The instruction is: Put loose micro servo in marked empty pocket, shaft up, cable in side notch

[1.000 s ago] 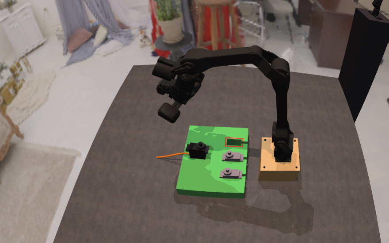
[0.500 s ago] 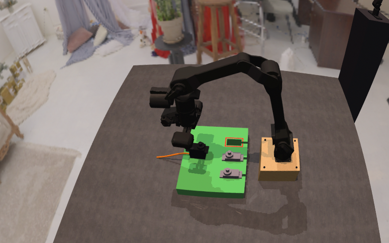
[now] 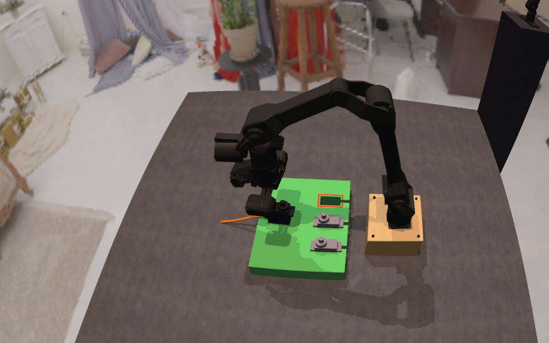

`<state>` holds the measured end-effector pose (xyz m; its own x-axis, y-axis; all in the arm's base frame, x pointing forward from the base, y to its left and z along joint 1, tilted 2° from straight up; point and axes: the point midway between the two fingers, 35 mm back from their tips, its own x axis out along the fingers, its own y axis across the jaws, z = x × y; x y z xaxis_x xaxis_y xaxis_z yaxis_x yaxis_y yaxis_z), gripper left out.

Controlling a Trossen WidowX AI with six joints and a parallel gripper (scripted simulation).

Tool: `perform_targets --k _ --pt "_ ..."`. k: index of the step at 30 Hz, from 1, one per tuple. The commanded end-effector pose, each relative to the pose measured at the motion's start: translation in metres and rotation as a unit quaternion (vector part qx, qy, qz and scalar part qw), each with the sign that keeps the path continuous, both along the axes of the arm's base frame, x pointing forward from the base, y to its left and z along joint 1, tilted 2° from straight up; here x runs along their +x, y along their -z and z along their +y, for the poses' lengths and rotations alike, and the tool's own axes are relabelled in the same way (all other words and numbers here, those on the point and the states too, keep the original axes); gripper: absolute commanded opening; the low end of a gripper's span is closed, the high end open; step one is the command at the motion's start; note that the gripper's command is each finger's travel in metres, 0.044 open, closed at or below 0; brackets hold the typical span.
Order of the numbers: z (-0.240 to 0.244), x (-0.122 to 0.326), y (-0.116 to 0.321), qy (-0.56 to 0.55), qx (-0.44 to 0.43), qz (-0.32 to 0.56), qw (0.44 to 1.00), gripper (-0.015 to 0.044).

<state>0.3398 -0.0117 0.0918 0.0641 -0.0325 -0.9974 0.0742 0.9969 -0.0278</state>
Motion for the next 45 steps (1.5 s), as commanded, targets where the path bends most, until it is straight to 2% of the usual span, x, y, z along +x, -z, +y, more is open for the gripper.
perform_targets --k 1,12,23,30,34,38,45 --pt "0.001 -0.001 0.005 -0.002 0.003 0.002 1.000 0.0440" --pt "0.000 0.000 0.020 -0.002 0.003 0.002 1.000 0.0440" --pt "0.000 0.000 0.020 -0.002 0.003 0.002 1.000 0.0151" --pt "0.000 0.000 0.020 -0.002 0.003 0.002 1.000 0.0105" --pt "0.000 0.000 0.012 -0.002 0.003 0.002 1.000 0.0000" --pt "0.000 -0.007 -0.006 -0.002 0.003 0.003 1.000 0.0000" --pt "0.000 -0.012 -0.009 -0.002 0.003 0.003 1.000 0.0000"
